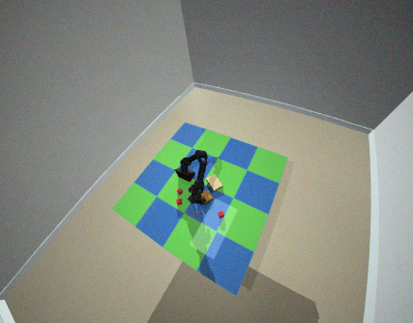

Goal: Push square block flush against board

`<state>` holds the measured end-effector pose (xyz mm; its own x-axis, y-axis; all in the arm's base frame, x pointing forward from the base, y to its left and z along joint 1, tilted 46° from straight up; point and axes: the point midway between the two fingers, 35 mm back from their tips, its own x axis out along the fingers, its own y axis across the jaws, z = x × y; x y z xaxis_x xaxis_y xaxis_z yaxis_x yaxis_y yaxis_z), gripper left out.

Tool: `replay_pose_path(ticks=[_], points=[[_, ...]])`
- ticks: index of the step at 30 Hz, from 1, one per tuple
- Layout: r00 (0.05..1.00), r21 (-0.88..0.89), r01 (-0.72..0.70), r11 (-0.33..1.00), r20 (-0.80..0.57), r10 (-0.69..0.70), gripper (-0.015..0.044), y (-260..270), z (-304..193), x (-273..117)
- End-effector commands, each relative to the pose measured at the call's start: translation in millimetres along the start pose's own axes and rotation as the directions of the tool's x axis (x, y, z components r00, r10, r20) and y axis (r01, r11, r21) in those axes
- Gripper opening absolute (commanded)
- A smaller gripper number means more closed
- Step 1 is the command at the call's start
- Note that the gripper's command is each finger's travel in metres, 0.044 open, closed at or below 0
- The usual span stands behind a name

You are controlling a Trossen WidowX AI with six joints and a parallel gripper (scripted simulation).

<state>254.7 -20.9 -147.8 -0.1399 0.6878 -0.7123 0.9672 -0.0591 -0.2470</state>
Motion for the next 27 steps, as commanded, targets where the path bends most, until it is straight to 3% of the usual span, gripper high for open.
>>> replay_pose_path(ticks=[1, 27], points=[[1.000, 0.000, 0.003, 1.000, -0.005, -0.003, 0.0000, -0.3, -5.6, 1.4], [1.000, -0.001, 0.004, 1.000, -0.005, -0.004, 0.0000, 1.0, 35.0, 2.4]])
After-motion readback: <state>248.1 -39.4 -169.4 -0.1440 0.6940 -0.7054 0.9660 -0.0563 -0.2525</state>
